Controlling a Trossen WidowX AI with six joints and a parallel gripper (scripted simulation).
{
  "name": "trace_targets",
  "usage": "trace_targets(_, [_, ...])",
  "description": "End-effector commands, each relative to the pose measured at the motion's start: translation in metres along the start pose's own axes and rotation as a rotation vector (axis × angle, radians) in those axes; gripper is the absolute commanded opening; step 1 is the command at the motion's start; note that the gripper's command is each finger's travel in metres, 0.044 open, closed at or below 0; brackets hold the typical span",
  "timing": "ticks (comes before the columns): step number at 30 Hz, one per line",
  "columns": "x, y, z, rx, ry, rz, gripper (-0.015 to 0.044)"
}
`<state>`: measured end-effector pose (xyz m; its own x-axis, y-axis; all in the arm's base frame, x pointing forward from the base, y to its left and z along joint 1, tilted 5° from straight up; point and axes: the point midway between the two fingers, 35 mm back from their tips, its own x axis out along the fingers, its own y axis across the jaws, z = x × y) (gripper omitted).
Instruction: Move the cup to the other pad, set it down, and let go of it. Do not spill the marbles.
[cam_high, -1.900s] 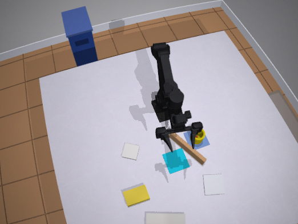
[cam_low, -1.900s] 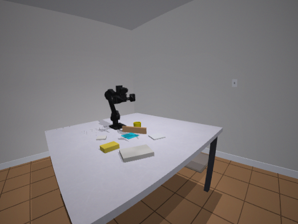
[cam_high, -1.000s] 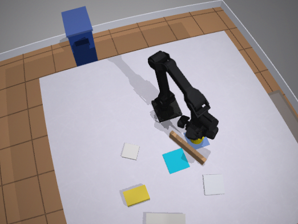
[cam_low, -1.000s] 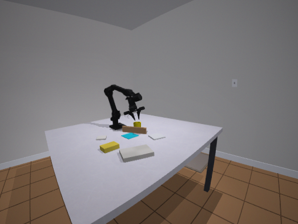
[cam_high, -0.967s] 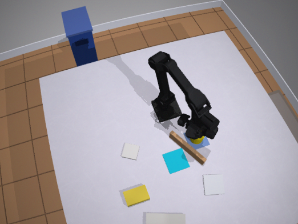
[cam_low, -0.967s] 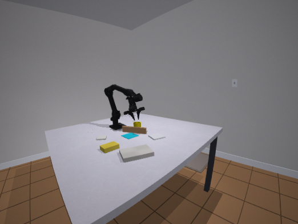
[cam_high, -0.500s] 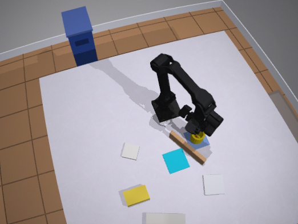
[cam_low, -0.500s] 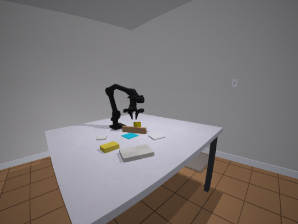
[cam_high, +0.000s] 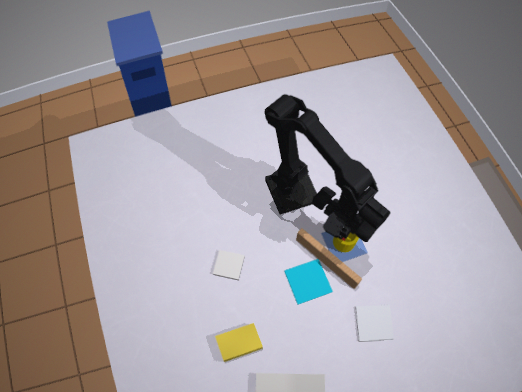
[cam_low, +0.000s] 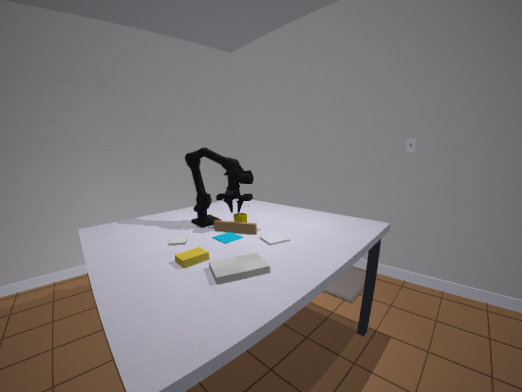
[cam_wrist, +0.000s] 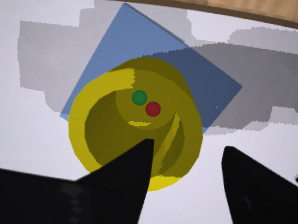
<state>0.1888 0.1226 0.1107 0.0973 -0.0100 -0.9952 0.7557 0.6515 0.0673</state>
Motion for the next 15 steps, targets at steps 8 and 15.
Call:
trace_targets(8, [0.02,0.0,0.001,0.003,-0.003,-0.004,0.0167])
trace_targets(15, [0.032,-0.001,0.001,0.003,-0.003,-0.004,0.0167])
